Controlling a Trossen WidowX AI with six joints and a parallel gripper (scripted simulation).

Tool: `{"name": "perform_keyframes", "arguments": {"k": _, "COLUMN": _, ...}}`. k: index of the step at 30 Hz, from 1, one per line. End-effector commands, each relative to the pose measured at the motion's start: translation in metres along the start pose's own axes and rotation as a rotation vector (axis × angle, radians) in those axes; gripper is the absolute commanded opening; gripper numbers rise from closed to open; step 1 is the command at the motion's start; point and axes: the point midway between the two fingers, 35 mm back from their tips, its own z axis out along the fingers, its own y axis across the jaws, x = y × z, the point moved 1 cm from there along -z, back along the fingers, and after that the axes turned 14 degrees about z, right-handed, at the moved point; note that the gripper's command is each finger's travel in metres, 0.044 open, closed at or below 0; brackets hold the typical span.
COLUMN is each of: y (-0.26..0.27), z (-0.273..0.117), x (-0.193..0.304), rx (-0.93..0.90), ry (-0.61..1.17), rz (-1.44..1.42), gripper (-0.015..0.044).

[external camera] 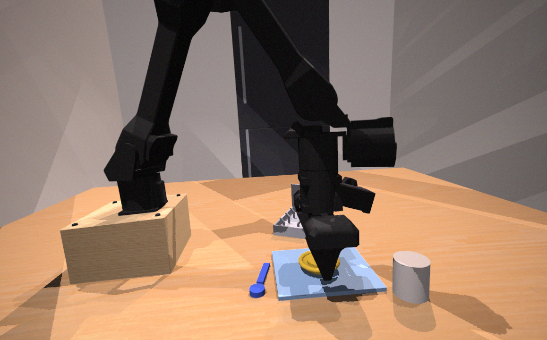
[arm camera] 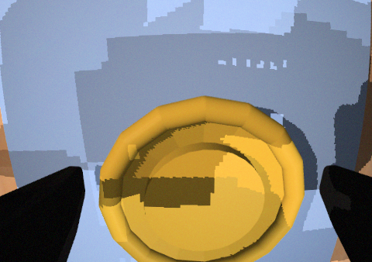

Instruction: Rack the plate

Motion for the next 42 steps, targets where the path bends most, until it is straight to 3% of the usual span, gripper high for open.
{"name": "perform_keyframes", "arguments": {"k": 1, "y": 0.001, "z": 0.005, "x": 0.004, "rx": -0.005, "ry": 0.01, "rz": -0.003, "gripper": 0.0387}}
{"name": "perform_keyframes", "arguments": {"k": 21, "y": 0.001, "z": 0.005, "x": 0.004, "rx": -0.005, "ry": 0.01, "rz": -0.003, "gripper": 0.0283}}
{"name": "perform_keyframes", "arguments": {"k": 32, "y": 0.0, "z": -0.046, "x": -0.009, "rx": -0.005, "ry": 0.009, "rz": -0.003, "gripper": 0.0}}
{"name": "perform_keyframes", "arguments": {"k": 42, "y": 0.0, "z": -0.112, "x": -0.011, "rx": -0.012, "ry": 0.002, "rz": 0.014, "gripper": 0.0}}
